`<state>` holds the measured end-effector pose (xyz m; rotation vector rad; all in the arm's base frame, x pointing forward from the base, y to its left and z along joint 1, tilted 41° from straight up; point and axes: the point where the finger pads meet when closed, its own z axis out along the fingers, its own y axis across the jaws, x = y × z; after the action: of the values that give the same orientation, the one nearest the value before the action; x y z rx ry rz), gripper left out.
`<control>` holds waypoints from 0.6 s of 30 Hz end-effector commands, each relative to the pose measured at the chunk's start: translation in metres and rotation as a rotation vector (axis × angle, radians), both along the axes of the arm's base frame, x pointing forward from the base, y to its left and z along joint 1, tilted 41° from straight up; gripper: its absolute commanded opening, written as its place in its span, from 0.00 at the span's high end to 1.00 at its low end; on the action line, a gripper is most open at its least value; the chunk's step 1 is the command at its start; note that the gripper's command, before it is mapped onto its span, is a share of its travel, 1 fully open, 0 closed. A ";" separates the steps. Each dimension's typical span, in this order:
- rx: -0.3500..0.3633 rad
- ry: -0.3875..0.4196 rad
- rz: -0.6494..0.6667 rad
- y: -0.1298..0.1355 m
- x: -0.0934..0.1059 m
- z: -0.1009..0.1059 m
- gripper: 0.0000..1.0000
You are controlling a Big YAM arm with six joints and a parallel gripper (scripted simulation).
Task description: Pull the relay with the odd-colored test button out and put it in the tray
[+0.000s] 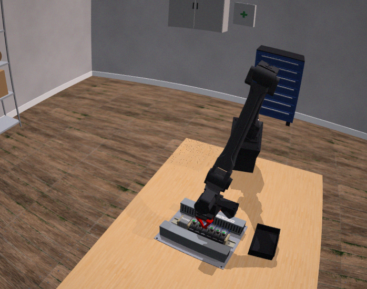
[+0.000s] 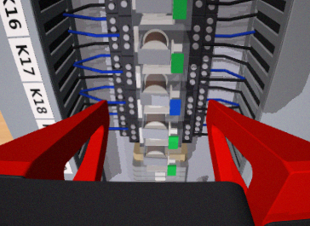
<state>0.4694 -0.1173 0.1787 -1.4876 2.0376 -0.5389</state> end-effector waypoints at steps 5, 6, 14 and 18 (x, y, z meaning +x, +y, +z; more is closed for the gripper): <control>-0.013 -0.050 -0.009 -0.003 0.002 0.022 0.41; -0.014 -0.051 -0.009 -0.003 0.002 0.022 0.41; -0.014 -0.052 -0.010 -0.003 0.002 0.023 0.41; -0.015 -0.053 -0.010 -0.003 0.002 0.023 0.41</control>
<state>0.4693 -0.1173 0.1793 -1.4872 2.0367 -0.5400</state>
